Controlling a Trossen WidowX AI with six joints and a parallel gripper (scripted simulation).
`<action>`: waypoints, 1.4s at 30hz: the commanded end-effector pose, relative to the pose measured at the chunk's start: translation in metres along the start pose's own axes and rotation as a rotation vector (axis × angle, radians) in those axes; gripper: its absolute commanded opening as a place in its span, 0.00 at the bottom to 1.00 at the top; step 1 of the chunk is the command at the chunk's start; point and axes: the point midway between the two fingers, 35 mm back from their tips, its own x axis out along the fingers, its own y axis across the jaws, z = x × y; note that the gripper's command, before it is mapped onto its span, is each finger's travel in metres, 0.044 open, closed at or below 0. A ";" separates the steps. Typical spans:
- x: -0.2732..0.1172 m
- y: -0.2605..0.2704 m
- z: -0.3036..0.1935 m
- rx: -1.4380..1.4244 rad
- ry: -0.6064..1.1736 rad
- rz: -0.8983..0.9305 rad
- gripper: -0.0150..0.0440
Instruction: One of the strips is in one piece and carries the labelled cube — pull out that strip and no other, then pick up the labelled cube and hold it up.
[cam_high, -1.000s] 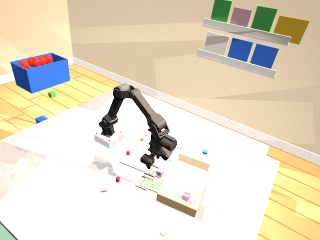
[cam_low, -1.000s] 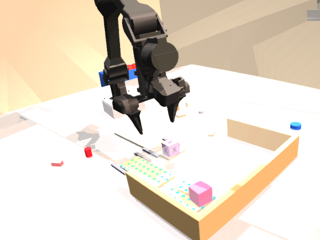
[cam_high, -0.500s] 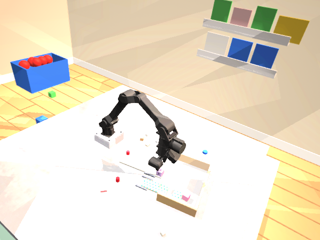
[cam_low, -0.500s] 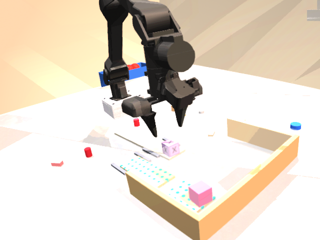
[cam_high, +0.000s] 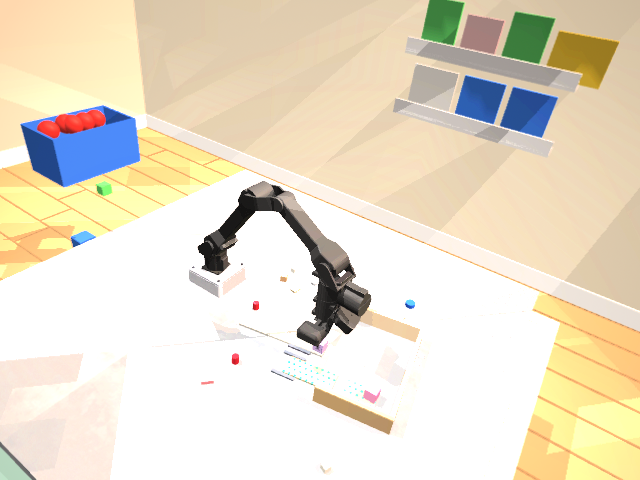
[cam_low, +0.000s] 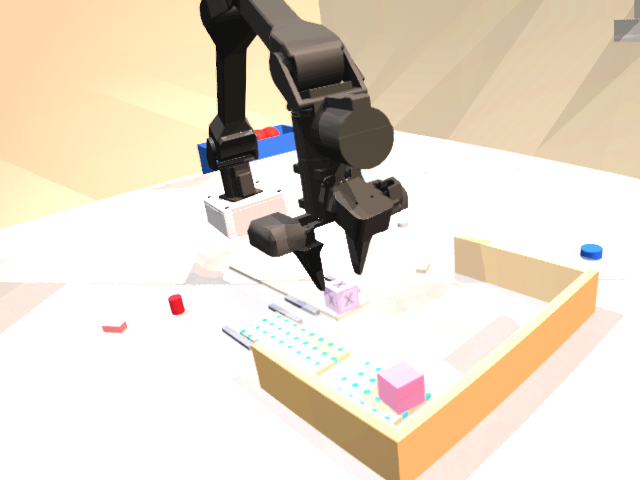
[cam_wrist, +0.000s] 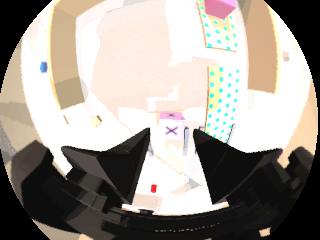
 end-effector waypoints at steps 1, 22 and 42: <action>0.007 0.000 -0.001 0.004 0.003 0.001 0.68; 0.026 0.000 -0.001 0.003 0.003 0.000 0.49; -0.005 0.007 -0.043 0.004 0.007 0.002 0.25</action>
